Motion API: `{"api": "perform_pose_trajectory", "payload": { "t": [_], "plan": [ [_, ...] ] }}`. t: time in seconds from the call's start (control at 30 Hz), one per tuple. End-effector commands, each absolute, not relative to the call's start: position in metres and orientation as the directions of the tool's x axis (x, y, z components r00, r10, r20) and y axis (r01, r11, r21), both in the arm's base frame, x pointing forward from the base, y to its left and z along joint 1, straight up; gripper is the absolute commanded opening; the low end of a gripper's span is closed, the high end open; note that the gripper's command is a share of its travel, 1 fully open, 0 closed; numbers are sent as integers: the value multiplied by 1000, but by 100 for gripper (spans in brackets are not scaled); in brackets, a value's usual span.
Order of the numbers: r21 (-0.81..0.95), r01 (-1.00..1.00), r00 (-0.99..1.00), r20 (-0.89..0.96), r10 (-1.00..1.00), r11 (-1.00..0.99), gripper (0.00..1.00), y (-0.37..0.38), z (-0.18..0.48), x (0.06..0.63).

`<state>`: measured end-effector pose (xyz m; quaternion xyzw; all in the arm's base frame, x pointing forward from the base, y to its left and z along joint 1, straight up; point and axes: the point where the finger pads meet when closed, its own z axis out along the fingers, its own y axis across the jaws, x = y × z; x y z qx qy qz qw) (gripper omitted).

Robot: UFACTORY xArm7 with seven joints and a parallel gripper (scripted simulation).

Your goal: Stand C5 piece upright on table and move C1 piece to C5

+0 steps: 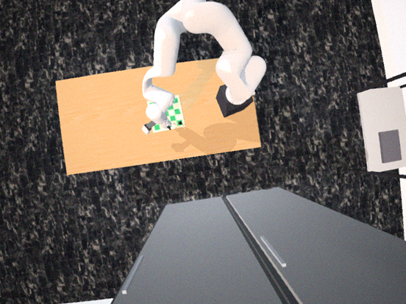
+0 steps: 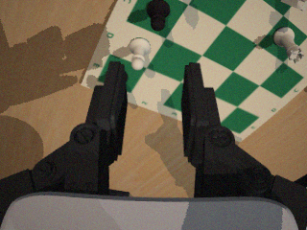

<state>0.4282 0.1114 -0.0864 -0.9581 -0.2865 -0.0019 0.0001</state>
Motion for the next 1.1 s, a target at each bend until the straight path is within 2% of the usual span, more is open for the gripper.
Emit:
{"api": "perform_pose_trajectory", "payload": {
  "t": [0.0,1.07],
  "plan": [
    [2,549,836,7,549,-836,34,112,-85,430],
    [2,550,835,7,550,-835,34,112,-114,430]
  ]
}}
